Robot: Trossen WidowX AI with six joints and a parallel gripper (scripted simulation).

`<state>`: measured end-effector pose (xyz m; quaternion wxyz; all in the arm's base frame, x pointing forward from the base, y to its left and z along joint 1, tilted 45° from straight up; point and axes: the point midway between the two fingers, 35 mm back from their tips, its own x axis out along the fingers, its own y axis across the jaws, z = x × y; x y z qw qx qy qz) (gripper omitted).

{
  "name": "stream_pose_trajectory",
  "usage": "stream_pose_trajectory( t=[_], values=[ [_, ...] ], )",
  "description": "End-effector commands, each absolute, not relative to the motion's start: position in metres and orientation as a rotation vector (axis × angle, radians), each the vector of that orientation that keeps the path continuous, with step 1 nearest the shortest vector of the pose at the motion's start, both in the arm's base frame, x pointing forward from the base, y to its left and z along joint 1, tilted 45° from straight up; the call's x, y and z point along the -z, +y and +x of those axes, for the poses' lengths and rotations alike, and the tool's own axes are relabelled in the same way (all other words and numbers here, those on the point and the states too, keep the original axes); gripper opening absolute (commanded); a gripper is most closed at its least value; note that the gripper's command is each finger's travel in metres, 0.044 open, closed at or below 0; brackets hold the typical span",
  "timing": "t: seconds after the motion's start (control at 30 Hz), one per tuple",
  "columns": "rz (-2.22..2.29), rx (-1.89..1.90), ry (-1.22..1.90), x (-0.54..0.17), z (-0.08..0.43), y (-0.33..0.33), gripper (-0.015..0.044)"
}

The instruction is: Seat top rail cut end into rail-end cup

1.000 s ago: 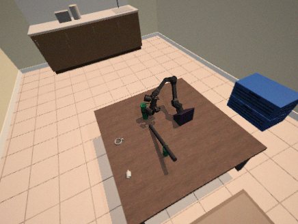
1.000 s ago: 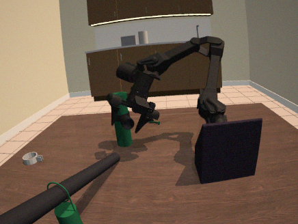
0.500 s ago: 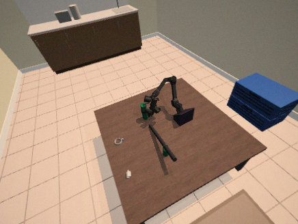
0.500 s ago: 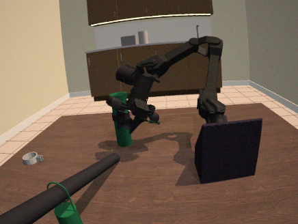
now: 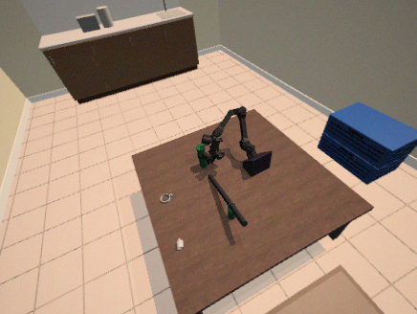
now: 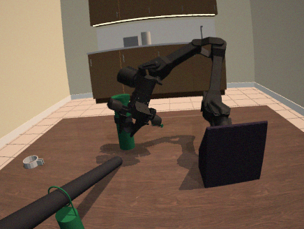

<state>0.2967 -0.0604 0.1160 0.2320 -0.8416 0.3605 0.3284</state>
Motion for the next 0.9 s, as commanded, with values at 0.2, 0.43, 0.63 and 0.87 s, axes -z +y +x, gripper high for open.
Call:
stream_pose_trajectory(
  t=[0.2,0.43,0.63,0.87],
  values=[
    [-2.281,-0.804,1.016,-0.115,0.305,-0.057,0.0000],
    [-2.258,-0.744,1.036,-0.114,0.310,-0.056,0.0000],
    [-2.248,-0.719,1.044,-0.114,0.312,-0.055,0.0000],
    [-2.217,-0.644,1.067,-0.113,0.318,-0.054,0.0000]
  ],
)
